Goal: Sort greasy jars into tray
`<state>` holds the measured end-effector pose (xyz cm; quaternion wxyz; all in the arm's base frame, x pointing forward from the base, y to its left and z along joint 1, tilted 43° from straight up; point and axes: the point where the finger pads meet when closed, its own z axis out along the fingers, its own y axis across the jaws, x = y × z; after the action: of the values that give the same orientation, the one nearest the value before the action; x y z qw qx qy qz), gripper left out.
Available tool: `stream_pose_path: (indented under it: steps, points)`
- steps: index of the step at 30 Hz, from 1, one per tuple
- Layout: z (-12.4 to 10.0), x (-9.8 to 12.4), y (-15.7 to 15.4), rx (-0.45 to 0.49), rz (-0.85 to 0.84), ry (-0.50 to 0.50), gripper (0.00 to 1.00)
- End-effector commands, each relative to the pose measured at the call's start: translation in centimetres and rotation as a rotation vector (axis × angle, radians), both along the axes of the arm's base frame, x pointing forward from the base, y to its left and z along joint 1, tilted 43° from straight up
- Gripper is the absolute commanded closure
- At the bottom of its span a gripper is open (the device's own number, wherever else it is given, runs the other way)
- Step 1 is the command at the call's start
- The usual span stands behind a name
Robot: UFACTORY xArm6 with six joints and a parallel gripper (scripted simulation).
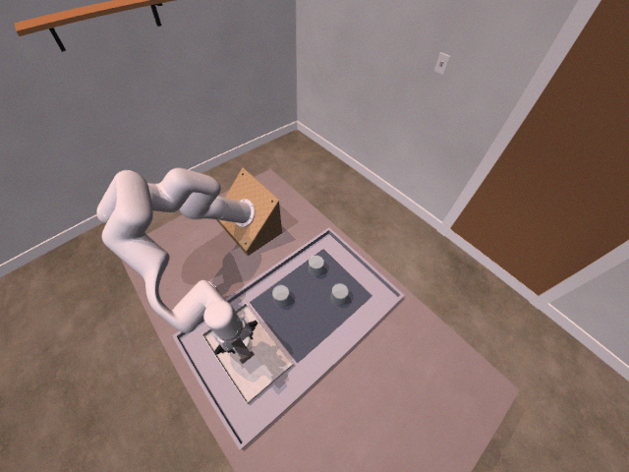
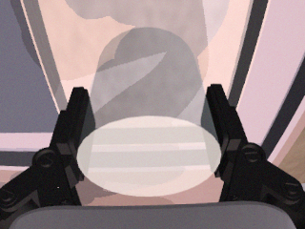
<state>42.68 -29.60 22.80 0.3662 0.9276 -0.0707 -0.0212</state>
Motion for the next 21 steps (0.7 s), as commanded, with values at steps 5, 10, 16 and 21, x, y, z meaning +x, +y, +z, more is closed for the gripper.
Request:
stream_pose_path:
  steps: [5, 10, 16, 21]
  points:
    - [-1.5, -0.1, -1.5, -0.001, 0.002, -0.003, 1.00]
    - [-2.1, -0.1, -2.1, -0.001, 0.002, -0.003, 1.00]
    - [-3.3, -0.3, -3.2, -0.001, 0.002, -0.003, 1.00]
    - [-3.7, -0.3, -3.5, -0.001, 0.002, -0.003, 1.00]
